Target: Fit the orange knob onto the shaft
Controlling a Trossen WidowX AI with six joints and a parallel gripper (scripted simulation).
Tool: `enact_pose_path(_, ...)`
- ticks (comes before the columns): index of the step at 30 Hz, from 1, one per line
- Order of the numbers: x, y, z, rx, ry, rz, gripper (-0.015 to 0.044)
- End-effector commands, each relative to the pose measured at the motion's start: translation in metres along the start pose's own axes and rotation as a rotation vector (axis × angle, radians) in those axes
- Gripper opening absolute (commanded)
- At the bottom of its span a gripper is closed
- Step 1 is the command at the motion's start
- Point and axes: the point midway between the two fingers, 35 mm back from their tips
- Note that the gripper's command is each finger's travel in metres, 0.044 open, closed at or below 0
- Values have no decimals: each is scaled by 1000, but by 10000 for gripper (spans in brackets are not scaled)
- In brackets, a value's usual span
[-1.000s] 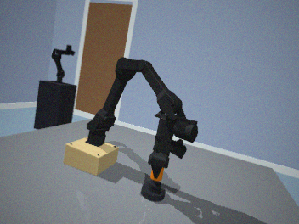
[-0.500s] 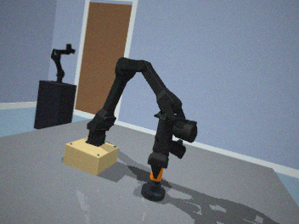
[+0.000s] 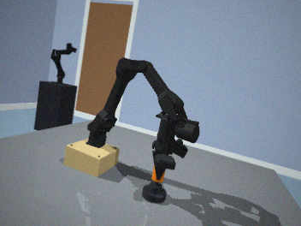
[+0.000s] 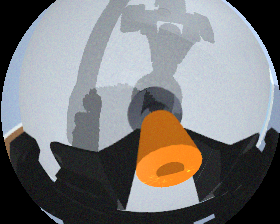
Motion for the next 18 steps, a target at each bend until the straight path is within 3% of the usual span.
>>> enact_pose_path(1,0,2,0,0,-19,-3,0)
enact_pose_path(18,0,3,0,0,-19,-3,0)
Point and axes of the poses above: the point midway between the two fingers, 35 mm back from their tips, its own y axis out along the fingers, its own z axis across the jaws, x = y × z, and after that the axes turned 15 degrees about y, right-handed
